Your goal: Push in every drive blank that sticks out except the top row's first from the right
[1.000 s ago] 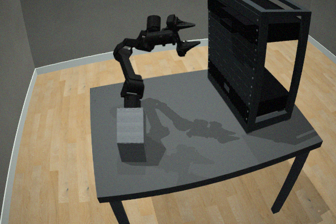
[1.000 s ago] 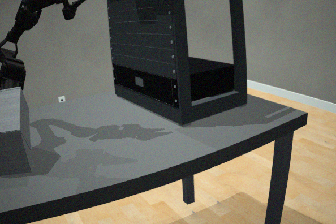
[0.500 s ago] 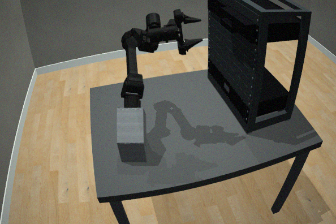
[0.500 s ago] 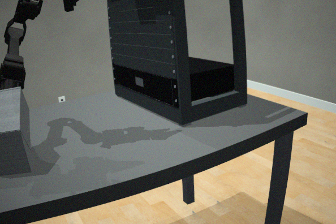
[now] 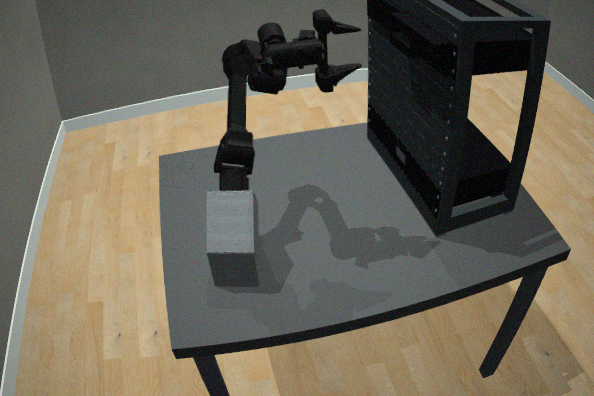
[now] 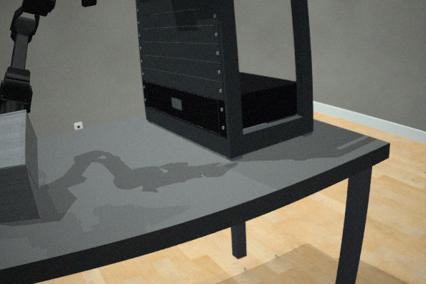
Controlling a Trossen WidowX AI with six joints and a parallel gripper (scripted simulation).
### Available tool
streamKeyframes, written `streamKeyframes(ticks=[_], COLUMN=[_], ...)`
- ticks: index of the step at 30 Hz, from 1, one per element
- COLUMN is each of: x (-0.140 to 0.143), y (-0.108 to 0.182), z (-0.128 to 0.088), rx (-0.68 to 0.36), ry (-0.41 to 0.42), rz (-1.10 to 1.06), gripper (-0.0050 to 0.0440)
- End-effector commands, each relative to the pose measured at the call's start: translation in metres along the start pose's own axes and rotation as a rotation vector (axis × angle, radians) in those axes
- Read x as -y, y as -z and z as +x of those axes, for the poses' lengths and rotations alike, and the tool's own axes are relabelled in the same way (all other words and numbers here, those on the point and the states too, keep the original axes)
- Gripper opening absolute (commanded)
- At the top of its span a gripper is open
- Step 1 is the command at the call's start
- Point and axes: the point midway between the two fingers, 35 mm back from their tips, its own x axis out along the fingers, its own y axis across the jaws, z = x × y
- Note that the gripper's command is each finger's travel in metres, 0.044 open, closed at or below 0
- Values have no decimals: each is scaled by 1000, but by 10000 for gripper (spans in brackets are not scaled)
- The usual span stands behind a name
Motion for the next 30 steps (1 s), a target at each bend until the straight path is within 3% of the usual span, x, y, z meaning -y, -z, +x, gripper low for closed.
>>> streamKeyframes(ticks=[1, 30], x=[7, 8], y=[-1, 0], z=[3, 3], rx=[45, 57], ry=[-14, -25], rz=[-17, -25], gripper=[440, 440])
